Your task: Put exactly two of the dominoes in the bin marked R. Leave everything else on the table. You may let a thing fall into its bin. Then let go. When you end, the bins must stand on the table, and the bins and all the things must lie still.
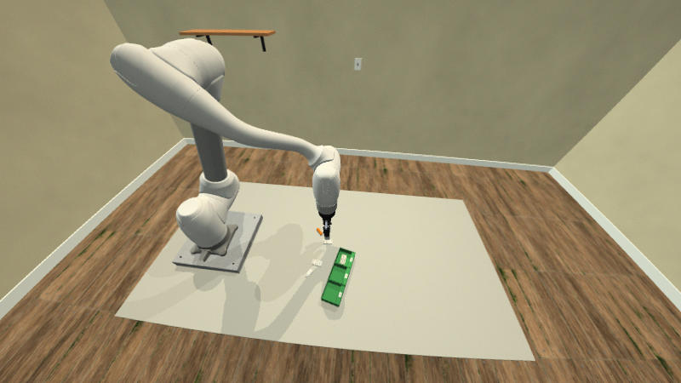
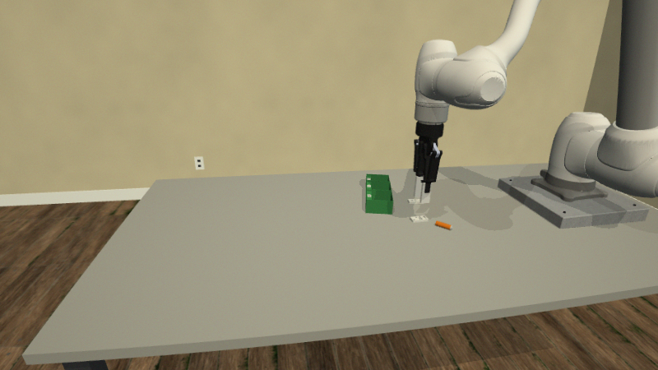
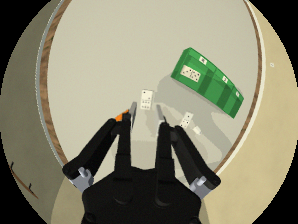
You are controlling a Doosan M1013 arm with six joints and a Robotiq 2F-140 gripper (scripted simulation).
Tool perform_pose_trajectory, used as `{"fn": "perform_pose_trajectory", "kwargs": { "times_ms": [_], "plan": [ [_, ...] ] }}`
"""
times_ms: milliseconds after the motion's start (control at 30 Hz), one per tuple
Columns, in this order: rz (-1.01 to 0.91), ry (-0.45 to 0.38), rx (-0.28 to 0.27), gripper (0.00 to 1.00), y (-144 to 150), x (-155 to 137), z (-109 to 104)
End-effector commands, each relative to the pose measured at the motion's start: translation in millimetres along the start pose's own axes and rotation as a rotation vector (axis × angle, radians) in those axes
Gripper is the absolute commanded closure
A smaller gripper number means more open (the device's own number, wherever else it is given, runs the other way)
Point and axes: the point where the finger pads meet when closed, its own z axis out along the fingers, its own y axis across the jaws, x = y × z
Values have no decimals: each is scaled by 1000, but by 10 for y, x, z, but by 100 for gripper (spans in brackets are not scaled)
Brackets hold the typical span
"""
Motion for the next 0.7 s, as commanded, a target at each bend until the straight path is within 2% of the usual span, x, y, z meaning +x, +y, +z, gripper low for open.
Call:
{"fn": "perform_pose_trajectory", "kwargs": {
  "times_ms": [0,433,667],
  "plan": [
    [0,0,0,75,0,0,-1],
    [0,0,0,75,0,0,-1],
    [0,0,0,75,0,0,279]
  ]
}}
